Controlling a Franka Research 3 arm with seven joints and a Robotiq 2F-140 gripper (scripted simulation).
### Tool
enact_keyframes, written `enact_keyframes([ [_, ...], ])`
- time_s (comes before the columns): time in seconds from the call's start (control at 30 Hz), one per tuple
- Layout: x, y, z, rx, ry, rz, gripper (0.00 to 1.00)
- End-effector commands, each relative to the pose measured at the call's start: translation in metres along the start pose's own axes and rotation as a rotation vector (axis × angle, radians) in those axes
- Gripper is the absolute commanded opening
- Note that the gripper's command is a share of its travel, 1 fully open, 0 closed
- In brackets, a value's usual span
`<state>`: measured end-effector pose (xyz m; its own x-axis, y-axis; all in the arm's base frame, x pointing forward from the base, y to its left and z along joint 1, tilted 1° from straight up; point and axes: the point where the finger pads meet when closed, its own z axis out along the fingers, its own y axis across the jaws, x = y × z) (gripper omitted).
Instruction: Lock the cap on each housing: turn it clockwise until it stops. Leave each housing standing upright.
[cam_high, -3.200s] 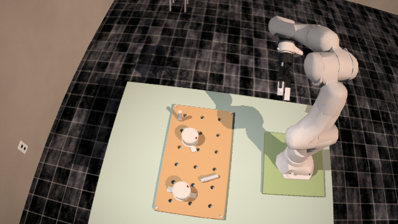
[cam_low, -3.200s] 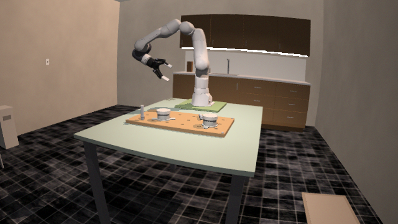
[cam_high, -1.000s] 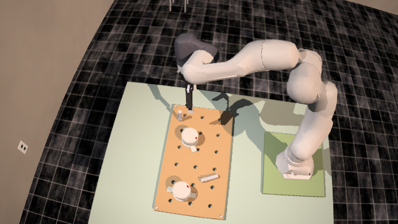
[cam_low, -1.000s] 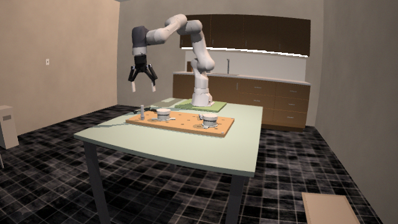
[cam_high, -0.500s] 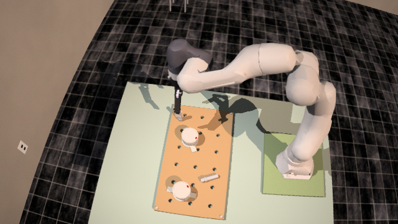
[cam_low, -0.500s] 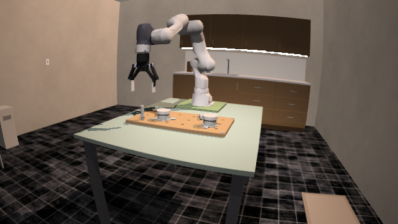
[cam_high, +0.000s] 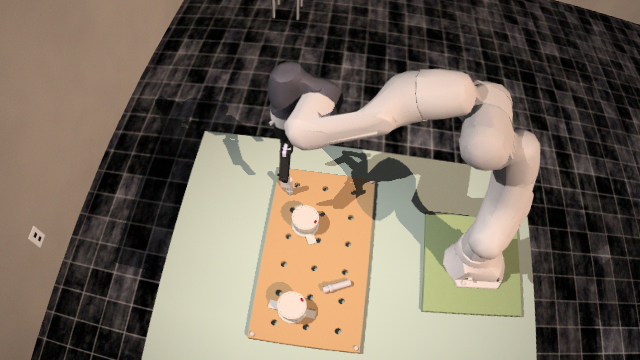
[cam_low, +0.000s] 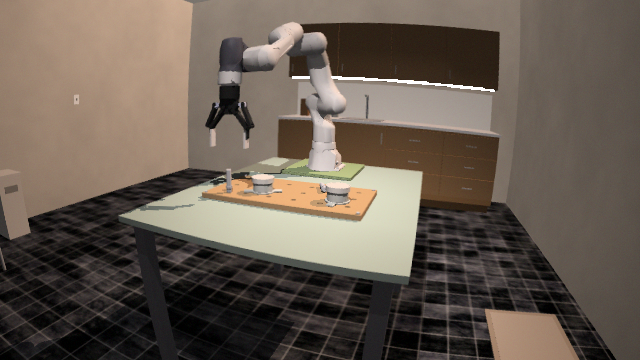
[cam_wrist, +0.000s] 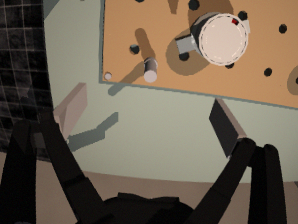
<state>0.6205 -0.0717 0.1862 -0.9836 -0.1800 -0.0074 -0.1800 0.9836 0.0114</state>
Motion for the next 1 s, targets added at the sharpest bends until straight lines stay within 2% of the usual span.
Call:
enact_keyframes([
  [0.0, -0.002, -0.001, 0.000, 0.004, -0.003, 0.009, 1.00],
  [0.27, -0.002, -0.001, 0.004, 0.004, -0.003, 0.009, 1.00],
  [0.67, -0.002, -0.001, 0.029, 0.004, -0.003, 0.009, 1.00],
  [0.97, -0.002, -0.001, 0.039, 0.004, -0.003, 0.009, 1.00],
])
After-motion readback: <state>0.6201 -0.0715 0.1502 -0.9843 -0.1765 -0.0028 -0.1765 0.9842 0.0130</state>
